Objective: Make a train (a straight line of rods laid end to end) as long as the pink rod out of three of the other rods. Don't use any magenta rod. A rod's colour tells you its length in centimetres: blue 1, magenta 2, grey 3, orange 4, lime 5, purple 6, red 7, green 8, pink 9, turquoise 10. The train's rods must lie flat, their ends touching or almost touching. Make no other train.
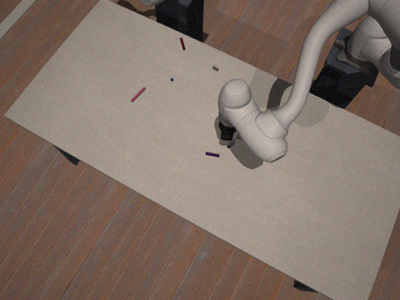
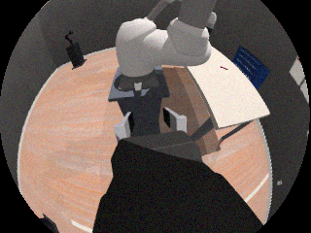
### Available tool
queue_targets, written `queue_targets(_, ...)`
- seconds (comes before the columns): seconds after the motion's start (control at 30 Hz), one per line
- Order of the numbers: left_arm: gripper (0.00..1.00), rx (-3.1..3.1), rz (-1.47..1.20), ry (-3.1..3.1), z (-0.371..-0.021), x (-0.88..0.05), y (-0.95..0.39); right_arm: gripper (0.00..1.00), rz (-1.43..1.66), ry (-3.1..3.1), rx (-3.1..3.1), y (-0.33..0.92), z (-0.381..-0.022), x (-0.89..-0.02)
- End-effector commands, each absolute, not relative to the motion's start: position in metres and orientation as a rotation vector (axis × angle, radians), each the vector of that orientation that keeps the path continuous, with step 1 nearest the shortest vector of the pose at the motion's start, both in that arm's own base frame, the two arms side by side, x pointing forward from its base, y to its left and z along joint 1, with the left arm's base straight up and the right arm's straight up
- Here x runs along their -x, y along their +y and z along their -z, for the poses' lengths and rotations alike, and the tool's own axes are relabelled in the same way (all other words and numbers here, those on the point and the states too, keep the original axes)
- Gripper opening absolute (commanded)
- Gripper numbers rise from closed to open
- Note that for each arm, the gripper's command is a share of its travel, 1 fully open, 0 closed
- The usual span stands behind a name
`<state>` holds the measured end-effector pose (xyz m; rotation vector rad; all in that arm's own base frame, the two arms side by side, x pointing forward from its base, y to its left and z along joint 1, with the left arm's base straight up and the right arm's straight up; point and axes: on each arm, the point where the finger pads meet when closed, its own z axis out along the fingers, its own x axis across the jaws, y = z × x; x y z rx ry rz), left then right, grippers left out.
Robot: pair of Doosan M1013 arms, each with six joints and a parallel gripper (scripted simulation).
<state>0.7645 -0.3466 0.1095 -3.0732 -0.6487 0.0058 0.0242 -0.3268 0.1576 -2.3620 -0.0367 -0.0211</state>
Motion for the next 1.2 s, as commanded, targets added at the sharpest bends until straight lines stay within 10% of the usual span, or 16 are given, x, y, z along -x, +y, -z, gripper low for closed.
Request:
queue_targets(0.0,1.00,3.095,0.003,-0.528,-0.112,-0.769,-0.353,1.00,0.038,-0.034,2.356,-0.324,-0.159,-0.025)
queue_targets(1.17,1.00,2.868,-0.003,1.283,-0.108,-0.780,-0.442,1.00,0.038,-0.034,2.356,-0.324,-0.159,-0.025)
